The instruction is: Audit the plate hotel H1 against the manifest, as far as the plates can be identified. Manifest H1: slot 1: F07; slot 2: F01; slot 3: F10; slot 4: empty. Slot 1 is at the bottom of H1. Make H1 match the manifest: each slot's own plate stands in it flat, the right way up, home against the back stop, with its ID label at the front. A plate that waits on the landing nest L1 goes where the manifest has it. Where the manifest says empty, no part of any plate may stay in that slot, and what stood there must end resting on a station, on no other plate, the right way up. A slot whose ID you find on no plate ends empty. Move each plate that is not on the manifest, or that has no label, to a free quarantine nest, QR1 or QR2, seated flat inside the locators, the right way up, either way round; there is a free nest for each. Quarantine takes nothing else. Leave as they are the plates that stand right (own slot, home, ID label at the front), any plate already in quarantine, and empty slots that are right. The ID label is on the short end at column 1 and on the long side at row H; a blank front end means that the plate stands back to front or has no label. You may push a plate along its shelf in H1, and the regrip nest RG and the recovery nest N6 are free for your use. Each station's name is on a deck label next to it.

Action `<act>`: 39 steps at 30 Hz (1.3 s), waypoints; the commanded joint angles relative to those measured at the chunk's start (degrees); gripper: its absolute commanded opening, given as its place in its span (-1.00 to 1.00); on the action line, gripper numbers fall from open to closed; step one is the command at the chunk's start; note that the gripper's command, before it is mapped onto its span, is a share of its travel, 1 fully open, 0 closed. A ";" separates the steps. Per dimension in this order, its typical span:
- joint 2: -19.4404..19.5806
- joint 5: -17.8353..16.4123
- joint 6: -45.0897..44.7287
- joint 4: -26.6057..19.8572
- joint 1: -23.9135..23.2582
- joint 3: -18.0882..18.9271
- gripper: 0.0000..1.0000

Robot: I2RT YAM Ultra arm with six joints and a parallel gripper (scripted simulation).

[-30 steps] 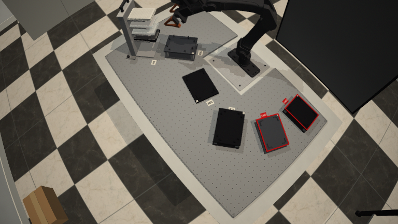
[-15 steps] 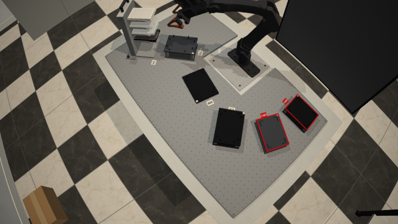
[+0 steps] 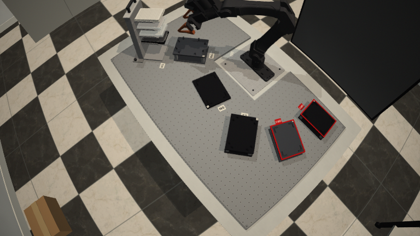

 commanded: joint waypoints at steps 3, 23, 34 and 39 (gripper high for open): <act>-1.51 -0.21 -0.36 3.94 -0.50 -1.78 1.00; 4.46 0.36 0.27 9.13 0.76 0.41 1.00; 5.52 0.48 0.40 10.91 0.83 0.76 1.00; 5.80 0.49 0.40 10.93 0.84 0.78 1.00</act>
